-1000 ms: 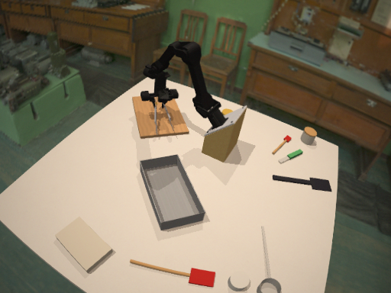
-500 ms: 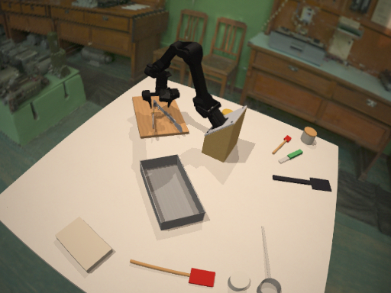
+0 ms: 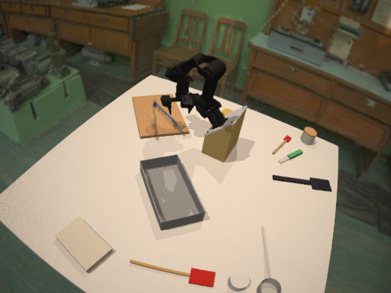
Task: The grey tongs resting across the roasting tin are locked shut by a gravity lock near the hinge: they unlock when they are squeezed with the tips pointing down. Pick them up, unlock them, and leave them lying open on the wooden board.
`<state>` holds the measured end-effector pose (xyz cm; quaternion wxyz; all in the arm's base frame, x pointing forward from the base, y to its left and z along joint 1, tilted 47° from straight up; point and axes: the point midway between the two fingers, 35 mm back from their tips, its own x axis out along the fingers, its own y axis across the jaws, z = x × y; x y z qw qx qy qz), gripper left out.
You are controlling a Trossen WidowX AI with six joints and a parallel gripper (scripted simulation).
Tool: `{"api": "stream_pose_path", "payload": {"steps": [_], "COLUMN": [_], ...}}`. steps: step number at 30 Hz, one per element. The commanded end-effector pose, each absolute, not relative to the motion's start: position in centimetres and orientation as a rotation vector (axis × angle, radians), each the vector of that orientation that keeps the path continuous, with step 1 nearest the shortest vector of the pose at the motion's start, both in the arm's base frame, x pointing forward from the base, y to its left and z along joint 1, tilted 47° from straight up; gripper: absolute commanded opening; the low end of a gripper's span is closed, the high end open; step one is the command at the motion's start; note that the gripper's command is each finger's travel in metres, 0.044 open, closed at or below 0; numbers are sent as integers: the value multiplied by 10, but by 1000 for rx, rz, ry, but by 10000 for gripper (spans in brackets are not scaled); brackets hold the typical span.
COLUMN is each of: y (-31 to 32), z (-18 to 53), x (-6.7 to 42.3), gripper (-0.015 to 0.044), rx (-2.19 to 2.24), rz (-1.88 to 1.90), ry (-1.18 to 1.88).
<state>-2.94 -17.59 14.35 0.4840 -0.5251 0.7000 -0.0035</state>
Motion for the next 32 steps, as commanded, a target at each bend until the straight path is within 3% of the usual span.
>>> {"api": "stream_pose_path", "payload": {"steps": [1, 32], "y": [-169, -139], "z": [132, 172], "x": [-27, -27], "gripper": [440, 440], "rx": [-1283, -1284], "rz": [-5, -21], "ry": [1700, 1710]}}
